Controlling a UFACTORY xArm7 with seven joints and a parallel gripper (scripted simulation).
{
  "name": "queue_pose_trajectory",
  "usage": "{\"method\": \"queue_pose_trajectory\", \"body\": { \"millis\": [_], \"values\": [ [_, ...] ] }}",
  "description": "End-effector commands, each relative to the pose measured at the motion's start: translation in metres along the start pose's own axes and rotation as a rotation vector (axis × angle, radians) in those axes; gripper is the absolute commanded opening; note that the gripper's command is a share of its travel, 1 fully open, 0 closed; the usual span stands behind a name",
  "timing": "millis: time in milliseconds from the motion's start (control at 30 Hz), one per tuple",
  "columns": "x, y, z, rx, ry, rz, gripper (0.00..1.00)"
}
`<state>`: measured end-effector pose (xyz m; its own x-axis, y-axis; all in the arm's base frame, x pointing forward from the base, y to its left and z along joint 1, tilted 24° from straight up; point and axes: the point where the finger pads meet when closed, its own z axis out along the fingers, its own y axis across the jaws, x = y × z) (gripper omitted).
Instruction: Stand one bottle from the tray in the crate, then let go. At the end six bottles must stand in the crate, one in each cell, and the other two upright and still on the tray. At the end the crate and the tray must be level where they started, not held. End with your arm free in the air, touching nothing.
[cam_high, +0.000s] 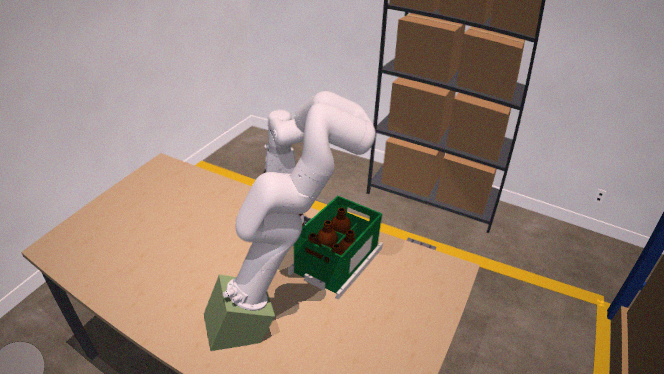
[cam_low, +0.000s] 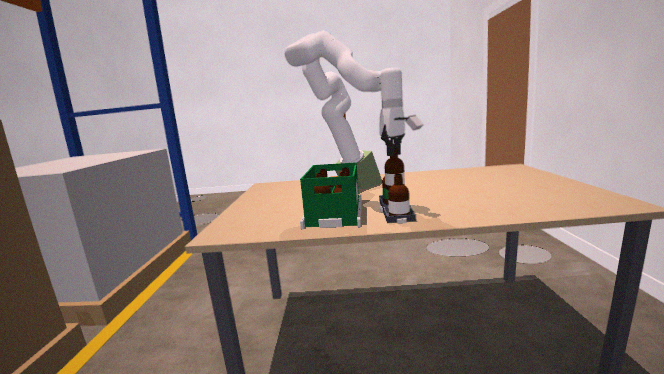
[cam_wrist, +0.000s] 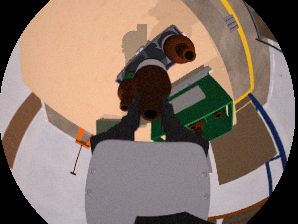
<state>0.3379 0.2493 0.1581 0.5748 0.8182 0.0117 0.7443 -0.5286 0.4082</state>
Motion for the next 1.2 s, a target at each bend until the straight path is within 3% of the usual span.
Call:
{"method": "queue_pose_trajectory", "body": {
  "millis": [0, 1167],
  "values": [
    [0.001, 0.0, -0.002, 0.0, 0.004, 0.0, 0.0],
    [0.001, 0.0, -0.023, 0.0, 0.004, 0.0, 0.0]
  ]
}}
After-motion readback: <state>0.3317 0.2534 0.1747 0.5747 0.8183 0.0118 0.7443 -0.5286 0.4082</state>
